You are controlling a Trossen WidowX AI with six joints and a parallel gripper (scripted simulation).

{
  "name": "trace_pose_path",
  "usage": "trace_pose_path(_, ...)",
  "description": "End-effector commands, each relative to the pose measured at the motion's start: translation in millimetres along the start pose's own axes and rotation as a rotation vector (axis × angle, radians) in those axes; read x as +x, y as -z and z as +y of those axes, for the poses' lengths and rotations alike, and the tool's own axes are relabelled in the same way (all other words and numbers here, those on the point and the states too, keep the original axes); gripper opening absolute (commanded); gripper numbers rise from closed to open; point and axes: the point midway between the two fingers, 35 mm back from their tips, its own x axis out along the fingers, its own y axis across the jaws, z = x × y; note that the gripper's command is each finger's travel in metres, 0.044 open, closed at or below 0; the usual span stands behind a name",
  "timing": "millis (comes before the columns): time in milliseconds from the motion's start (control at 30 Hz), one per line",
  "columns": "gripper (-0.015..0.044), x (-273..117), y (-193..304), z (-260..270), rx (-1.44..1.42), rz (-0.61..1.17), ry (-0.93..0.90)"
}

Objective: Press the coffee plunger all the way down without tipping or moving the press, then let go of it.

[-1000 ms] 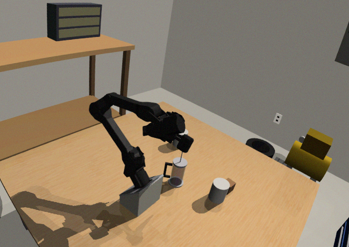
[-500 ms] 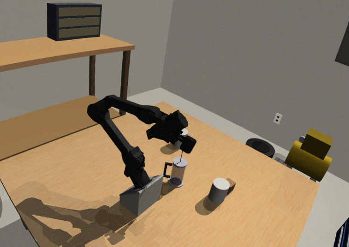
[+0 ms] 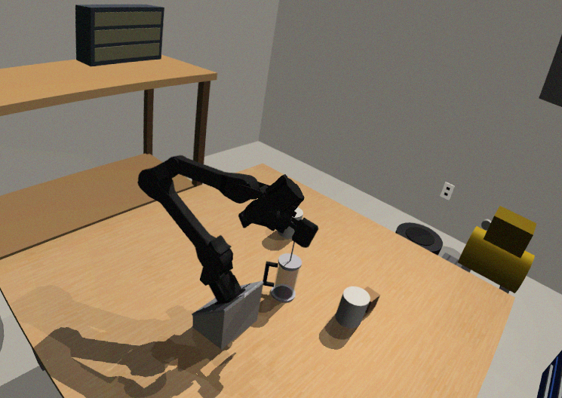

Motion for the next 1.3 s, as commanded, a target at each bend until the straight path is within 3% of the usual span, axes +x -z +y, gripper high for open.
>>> trace_pose_path(0, 0.023, 1, 1, 0, 0.006, -0.001, -0.003)
trace_pose_path(133, 0.0125, 1, 1, 0, 0.006, -0.001, -0.003)
trace_pose_path(200, 0.0113, 1, 1, 0, 0.006, -0.001, -0.003)
trace_pose_path(1267, 0.0113, 24, 29, -6, 0.004, 0.008, 0.003)
